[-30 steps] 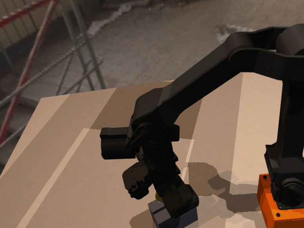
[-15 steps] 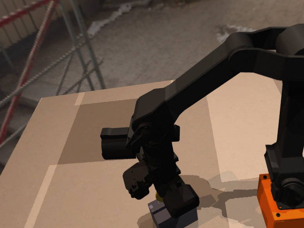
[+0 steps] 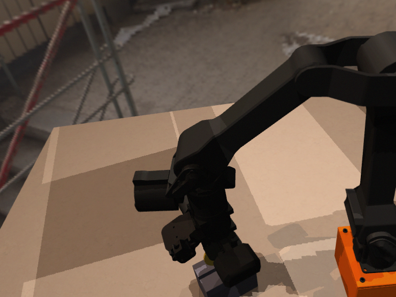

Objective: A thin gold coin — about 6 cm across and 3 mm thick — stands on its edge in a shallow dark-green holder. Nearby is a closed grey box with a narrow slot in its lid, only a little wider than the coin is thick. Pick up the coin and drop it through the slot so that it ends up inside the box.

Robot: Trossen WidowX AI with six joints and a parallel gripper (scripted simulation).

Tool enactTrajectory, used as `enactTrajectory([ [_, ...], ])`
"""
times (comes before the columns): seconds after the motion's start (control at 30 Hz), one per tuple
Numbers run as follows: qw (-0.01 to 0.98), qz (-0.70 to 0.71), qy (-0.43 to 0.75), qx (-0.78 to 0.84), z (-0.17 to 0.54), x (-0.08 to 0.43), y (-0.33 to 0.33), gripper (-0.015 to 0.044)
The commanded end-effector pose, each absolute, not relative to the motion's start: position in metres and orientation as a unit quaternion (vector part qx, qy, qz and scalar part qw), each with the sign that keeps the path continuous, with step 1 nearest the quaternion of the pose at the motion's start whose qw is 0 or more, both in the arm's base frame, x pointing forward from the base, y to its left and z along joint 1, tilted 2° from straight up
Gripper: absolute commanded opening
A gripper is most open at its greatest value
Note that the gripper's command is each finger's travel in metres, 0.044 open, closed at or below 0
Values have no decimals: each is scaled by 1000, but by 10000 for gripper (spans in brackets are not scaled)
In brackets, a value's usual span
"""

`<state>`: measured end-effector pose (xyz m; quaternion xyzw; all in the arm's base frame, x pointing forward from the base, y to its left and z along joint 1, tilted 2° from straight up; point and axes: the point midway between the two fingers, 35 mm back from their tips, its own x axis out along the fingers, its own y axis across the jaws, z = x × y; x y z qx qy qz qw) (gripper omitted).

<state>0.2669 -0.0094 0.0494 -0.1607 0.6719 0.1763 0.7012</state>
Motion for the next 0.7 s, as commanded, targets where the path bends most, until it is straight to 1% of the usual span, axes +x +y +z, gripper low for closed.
enactTrajectory([
  [0.0, 702, 174, 673, -158, 47, 267, -9, 0],
  [0.5, 701, 174, 673, -159, 38, 267, -9, 0],
  [0.67, 701, 176, 672, -160, 40, 268, -9, 131],
])
